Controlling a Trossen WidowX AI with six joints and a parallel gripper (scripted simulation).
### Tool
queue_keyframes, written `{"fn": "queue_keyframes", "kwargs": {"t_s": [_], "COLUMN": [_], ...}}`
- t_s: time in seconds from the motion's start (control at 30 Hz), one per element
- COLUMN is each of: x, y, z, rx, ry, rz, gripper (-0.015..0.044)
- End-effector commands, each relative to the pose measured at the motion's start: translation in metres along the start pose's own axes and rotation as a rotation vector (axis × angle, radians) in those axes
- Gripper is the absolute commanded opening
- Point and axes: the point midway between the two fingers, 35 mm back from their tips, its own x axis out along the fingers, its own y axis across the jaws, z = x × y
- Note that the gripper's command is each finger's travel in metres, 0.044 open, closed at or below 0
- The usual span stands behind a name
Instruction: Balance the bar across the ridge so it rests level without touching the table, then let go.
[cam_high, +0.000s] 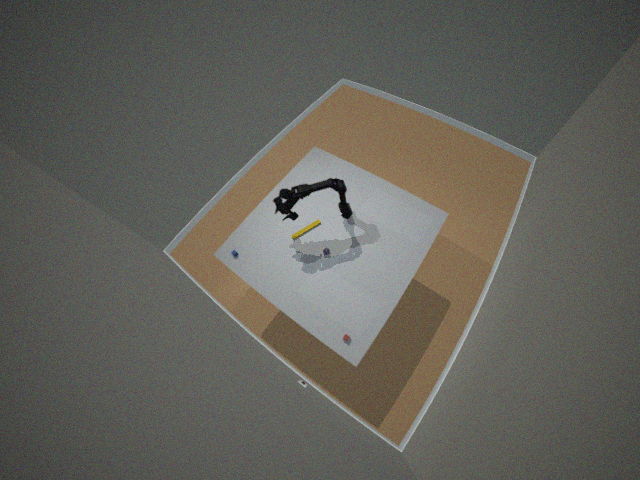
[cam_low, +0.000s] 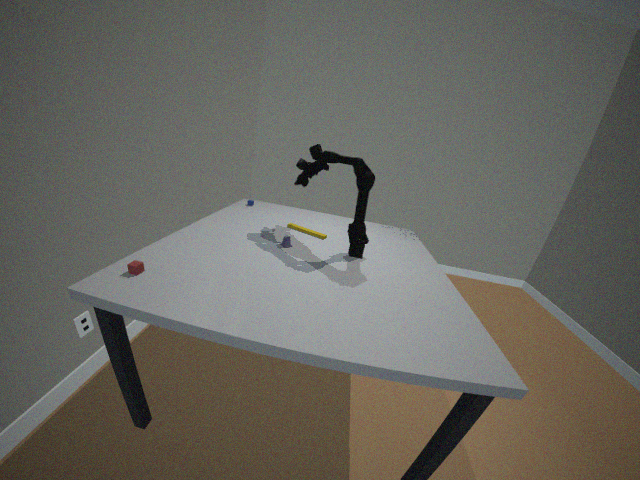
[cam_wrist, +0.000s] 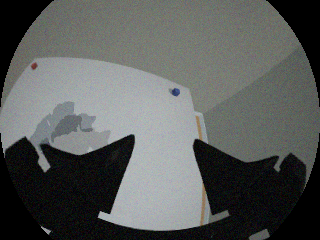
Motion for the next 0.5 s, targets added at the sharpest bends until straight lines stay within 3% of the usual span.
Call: {"fn": "queue_keyframes", "kwargs": {"t_s": [0.0,0.47], "x": [0.021,0.043], "y": [0.026,0.124], "z": [-0.028,-0.127], "rx": [0.104,0.413], "ry": [0.14,0.762], "rz": [0.086,0.271], "gripper": [0.0315,0.0315]}}
